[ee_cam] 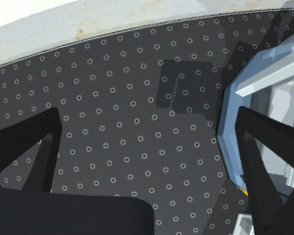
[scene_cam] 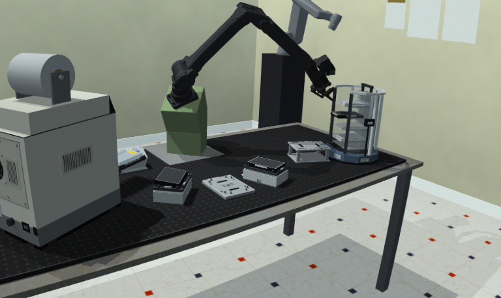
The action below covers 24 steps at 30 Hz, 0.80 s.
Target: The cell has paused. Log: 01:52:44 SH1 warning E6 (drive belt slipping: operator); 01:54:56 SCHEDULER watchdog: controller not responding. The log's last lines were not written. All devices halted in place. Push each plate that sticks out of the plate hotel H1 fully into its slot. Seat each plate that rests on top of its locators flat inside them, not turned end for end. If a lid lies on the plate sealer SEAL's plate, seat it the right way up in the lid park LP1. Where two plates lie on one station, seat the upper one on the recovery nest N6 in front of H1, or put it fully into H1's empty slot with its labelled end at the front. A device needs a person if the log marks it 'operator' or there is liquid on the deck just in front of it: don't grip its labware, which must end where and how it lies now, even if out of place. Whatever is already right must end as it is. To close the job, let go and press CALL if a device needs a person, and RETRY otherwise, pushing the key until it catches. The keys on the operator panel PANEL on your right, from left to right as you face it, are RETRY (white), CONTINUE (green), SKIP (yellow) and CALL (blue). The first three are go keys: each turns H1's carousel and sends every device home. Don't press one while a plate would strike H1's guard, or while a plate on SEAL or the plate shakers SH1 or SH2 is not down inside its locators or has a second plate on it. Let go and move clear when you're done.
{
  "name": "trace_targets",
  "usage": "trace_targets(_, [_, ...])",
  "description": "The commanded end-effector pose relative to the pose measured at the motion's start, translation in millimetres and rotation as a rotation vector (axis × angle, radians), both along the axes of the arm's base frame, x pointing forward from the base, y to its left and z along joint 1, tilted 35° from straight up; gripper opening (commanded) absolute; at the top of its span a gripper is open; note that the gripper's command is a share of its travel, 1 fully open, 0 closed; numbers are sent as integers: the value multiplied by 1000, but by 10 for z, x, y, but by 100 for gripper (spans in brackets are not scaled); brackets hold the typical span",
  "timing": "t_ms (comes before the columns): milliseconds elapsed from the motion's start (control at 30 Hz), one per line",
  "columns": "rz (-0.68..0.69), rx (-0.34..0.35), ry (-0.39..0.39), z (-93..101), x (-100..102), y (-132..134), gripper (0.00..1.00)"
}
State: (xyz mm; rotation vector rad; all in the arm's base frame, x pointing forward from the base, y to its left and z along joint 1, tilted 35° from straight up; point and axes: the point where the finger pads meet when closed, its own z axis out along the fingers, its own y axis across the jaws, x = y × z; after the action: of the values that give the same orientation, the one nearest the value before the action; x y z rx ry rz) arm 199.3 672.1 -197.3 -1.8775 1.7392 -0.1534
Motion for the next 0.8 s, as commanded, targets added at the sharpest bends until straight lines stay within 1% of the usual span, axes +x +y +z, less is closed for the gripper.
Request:
trace_targets(0, [5,13,-2,68,-24,60,100])
trace_targets(533, [5,13,-2,68,-24,60,100])
trace_targets(567, [6,49,-9,230,-25,126,100])
trace_targets(767, [10,51,-7,255,-118,29,100])
